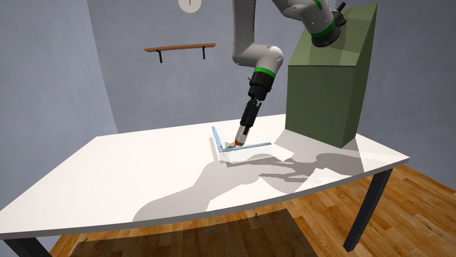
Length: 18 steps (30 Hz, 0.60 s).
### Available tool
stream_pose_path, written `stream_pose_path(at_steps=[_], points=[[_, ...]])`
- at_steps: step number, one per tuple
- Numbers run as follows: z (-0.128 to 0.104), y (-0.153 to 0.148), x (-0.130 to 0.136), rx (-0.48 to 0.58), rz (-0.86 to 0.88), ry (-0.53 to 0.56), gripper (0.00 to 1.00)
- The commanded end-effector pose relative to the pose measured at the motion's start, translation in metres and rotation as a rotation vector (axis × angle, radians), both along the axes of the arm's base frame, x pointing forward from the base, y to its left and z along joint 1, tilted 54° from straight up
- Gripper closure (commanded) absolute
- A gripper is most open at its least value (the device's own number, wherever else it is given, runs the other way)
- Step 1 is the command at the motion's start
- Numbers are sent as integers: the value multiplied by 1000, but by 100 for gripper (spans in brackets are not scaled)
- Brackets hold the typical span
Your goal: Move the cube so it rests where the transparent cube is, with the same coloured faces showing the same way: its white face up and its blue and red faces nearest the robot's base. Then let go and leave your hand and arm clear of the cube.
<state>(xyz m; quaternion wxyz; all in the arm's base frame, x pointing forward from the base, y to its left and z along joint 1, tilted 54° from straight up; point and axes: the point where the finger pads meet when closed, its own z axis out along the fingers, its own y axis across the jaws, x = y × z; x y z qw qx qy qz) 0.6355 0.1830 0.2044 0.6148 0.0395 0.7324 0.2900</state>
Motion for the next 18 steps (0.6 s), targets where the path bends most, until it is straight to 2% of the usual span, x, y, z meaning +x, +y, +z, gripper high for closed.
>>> stream_pose_path(at_steps=[1, 18], points=[[-41, -57, 12, 445, -291, 727, 59], [-45, -59, 12, 445, -291, 727, 59]])
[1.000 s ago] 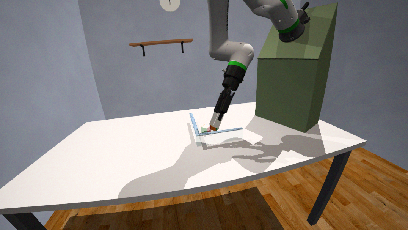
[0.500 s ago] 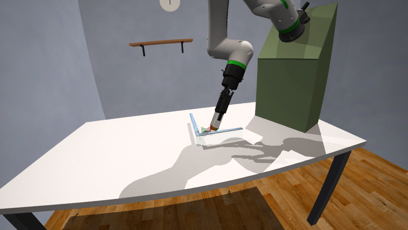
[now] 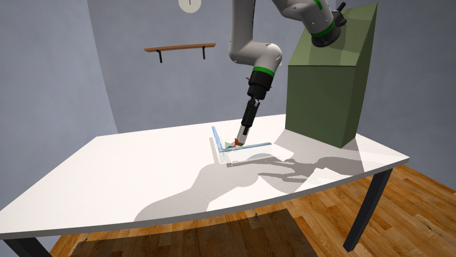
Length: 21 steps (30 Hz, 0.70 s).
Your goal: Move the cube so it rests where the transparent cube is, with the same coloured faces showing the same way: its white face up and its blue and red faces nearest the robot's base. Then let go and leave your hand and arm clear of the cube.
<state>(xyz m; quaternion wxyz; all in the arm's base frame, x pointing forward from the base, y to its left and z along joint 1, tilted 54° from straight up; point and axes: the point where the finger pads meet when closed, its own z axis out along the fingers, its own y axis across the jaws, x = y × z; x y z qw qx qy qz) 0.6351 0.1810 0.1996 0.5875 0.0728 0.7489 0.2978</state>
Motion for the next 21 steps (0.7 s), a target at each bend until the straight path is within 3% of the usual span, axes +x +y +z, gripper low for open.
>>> stream_pose_path(at_steps=[1, 21], points=[[-40, -57, 12, 397, -270, 649, 59], [-44, -57, 11, 397, -270, 649, 59]])
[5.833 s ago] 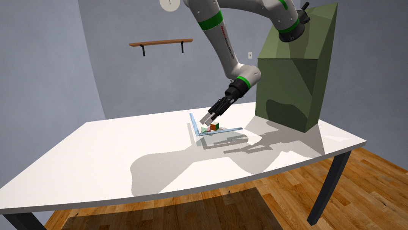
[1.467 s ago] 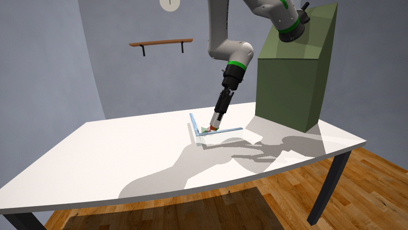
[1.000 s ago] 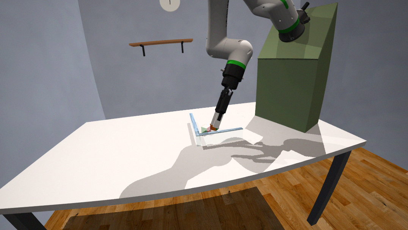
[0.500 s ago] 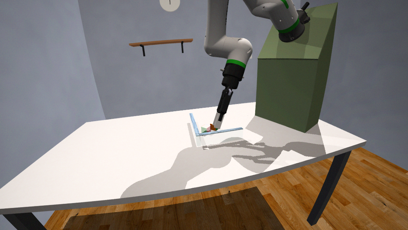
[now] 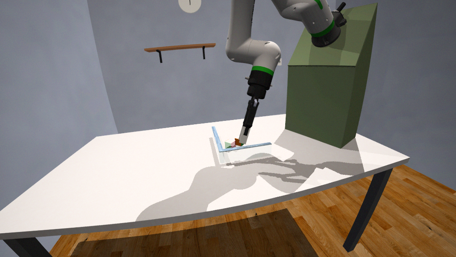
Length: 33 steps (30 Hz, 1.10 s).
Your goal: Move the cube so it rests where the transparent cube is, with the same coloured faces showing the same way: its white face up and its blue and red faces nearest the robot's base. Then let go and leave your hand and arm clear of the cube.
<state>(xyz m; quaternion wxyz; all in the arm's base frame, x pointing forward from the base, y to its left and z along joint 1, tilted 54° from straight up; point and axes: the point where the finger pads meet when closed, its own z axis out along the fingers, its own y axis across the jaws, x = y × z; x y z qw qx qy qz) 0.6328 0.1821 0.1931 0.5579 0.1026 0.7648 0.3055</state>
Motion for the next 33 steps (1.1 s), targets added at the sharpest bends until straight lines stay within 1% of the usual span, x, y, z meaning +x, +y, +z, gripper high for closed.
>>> stream_pose_path(at_steps=[1, 33], points=[[-38, -58, 13, 350, -255, 573, 59], [-46, -59, 11, 350, -255, 573, 59]])
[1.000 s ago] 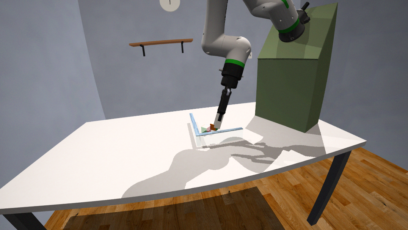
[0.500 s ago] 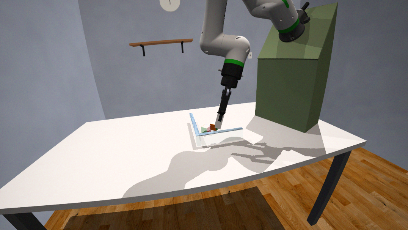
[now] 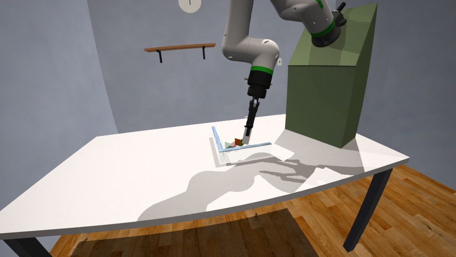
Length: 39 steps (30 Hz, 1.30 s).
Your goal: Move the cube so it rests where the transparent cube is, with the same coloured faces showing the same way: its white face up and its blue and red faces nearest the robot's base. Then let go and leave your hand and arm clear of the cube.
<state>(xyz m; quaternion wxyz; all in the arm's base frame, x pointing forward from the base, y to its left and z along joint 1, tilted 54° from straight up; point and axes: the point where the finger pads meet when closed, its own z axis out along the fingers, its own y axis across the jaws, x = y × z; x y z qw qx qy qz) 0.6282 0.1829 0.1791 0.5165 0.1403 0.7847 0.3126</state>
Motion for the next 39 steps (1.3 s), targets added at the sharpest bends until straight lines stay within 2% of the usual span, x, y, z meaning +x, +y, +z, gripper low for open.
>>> stream_pose_path(at_steps=[1, 39], points=[[-33, -61, 16, 292, -239, 469, 59], [-45, -62, 12, 292, -239, 469, 59]])
